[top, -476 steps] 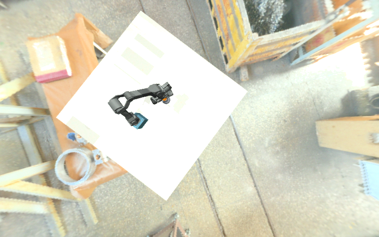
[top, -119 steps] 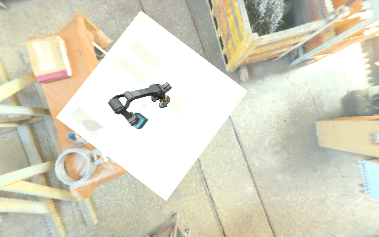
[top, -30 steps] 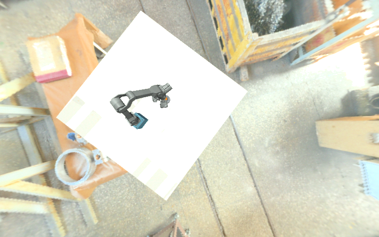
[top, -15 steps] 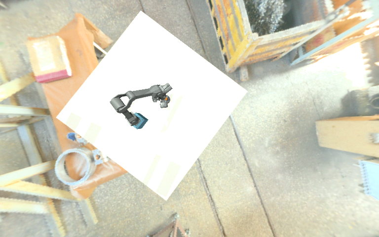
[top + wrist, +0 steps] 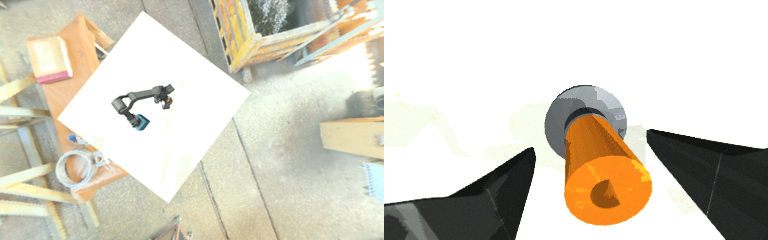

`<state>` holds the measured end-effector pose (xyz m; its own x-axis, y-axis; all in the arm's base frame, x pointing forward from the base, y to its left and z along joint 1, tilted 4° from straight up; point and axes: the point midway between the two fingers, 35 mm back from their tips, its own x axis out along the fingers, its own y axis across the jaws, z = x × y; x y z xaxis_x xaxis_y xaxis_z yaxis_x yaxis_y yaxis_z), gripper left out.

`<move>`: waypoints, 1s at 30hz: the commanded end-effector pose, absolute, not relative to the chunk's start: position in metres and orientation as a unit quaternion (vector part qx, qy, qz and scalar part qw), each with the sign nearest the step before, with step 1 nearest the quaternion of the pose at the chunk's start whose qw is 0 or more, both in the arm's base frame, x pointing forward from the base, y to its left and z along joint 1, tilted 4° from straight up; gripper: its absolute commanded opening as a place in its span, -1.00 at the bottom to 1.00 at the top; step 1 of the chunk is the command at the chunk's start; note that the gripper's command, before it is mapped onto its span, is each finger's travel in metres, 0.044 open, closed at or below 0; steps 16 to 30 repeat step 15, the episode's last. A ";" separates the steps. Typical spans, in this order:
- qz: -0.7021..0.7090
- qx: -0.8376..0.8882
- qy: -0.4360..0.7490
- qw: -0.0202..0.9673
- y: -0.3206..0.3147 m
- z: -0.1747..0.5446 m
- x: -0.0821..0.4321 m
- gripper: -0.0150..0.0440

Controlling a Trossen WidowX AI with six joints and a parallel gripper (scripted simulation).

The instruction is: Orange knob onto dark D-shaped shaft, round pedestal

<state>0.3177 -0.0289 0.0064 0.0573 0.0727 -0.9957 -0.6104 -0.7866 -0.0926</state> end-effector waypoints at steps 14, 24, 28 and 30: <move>0.654 -0.682 0.197 0.260 -0.036 0.101 0.317 1.00; 0.654 -0.682 0.197 0.260 -0.036 0.101 0.317 1.00; 0.654 -0.682 0.197 0.260 -0.036 0.101 0.317 1.00; 0.654 -0.682 0.197 0.260 -0.036 0.101 0.317 1.00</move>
